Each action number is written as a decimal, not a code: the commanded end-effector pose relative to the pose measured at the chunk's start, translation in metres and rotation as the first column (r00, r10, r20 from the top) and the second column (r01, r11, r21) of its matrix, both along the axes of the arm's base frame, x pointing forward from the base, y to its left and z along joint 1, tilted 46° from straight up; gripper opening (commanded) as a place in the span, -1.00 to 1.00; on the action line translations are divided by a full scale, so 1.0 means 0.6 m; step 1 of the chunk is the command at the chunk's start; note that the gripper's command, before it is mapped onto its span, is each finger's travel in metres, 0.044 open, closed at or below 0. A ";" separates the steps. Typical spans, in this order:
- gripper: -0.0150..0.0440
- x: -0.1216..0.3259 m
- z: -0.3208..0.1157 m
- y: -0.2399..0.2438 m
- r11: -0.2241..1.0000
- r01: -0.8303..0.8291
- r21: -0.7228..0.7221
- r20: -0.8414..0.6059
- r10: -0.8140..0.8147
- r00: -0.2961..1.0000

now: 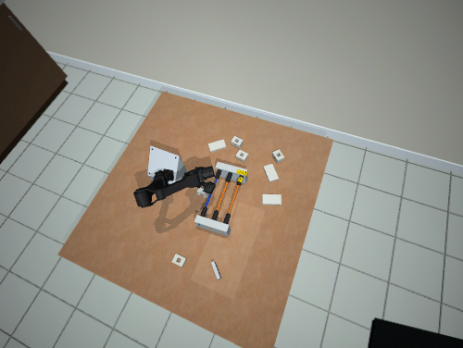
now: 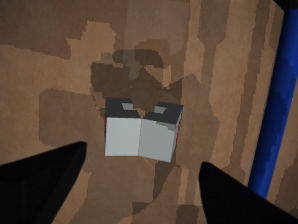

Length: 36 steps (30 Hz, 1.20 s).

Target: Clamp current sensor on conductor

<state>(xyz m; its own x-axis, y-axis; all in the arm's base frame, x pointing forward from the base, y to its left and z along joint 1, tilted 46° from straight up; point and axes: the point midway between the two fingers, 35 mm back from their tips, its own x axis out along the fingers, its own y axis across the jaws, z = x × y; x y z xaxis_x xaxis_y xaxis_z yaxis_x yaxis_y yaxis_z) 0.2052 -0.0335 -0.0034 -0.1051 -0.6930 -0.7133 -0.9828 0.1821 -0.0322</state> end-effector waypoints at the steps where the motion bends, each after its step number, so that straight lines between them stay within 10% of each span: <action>1: 0.59 -0.005 -0.009 -0.011 1.000 -0.004 -0.007 -0.011 0.004 1.000; 36: 0.32 -0.010 -0.043 -0.046 1.000 0.000 -0.005 -0.004 0.000 1.000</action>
<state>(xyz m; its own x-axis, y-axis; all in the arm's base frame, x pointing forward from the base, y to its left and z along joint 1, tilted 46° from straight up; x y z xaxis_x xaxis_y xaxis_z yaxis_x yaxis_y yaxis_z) 0.1986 -0.0614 -0.0295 -0.1090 -0.6971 -0.7087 -0.9830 0.1816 -0.0275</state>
